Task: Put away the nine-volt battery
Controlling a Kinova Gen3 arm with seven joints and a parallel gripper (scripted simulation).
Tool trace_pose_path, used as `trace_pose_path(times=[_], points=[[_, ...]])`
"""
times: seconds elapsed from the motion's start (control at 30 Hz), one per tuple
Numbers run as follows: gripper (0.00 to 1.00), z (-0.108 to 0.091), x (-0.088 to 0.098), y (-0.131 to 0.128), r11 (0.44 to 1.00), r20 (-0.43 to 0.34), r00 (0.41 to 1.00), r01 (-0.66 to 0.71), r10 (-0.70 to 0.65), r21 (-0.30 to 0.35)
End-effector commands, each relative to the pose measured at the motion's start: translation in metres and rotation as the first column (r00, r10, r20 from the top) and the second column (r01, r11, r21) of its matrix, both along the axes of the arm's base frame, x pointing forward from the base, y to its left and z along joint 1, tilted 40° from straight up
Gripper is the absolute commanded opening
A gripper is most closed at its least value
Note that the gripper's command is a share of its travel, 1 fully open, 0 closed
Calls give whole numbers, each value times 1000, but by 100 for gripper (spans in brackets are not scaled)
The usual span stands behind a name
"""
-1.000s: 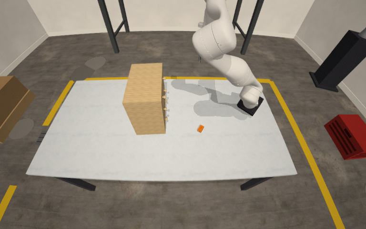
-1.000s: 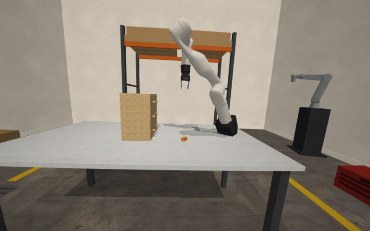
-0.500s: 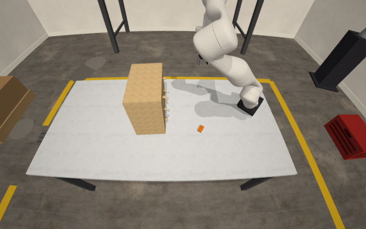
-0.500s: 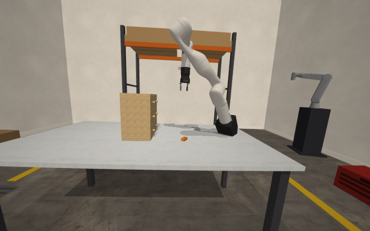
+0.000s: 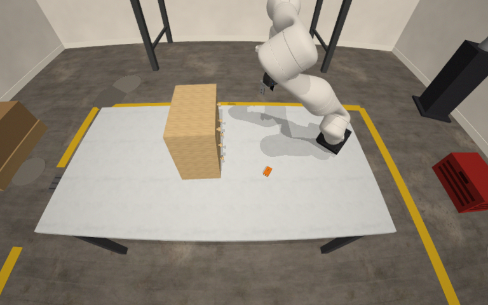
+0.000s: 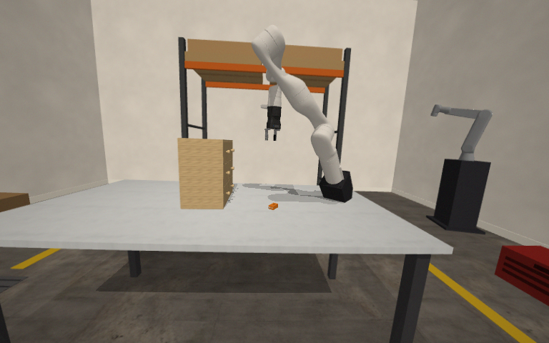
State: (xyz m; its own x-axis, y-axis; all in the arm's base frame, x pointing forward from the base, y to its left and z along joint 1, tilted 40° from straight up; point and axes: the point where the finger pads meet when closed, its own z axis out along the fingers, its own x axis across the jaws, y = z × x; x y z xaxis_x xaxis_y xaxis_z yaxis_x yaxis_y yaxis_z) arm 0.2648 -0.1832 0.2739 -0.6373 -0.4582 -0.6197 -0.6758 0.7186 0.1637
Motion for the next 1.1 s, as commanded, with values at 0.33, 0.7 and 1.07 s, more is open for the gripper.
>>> trace_pose_path(times=[0.33, 0.7, 1.07], points=[[100, -24, 24, 23, 953, 169, 944, -260, 285, -153], [100, -41, 41, 37, 865, 254, 838, -411, 482, -286], [100, -55, 55, 49, 763, 298, 716, -506, 632, -403]])
